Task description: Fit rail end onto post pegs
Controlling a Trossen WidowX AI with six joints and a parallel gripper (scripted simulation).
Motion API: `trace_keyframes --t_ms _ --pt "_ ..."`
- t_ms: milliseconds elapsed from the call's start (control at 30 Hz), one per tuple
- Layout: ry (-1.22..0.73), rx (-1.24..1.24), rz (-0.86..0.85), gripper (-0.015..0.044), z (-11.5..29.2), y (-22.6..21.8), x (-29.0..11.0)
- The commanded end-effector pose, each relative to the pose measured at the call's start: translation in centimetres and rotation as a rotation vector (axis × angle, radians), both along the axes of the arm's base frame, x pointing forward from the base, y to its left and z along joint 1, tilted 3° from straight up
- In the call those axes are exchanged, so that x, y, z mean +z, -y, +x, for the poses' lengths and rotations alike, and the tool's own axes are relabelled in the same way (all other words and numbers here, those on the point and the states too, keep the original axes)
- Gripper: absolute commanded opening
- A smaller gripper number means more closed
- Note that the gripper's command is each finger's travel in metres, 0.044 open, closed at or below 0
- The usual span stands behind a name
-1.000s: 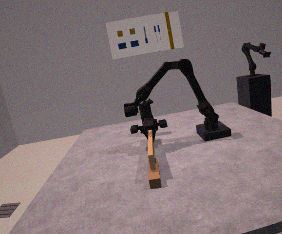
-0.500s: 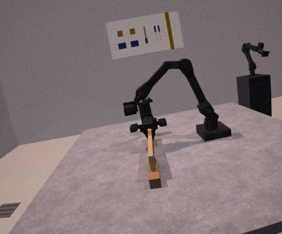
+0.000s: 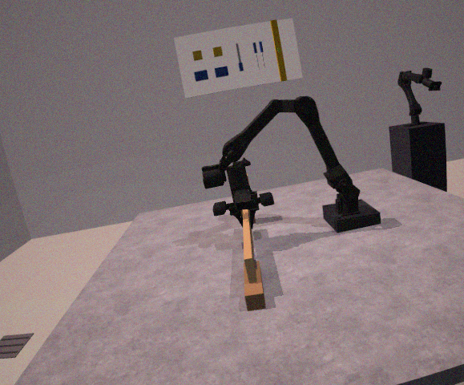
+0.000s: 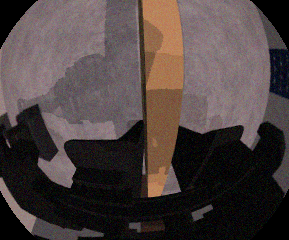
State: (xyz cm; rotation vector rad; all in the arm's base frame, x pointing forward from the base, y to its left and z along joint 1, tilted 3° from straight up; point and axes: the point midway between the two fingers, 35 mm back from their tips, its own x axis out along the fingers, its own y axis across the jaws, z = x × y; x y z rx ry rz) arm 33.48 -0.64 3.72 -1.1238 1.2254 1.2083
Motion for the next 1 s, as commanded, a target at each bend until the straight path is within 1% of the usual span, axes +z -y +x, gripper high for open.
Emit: trace_keyframes --t_ms 0,400,967 --pt "0.025 0.001 0.001 0.0 0.44 0.04 0.89" --pt "0.025 0.001 0.001 0.0 0.43 0.06 1.37" --pt "0.025 0.001 0.001 0.0 0.29 0.02 0.73"
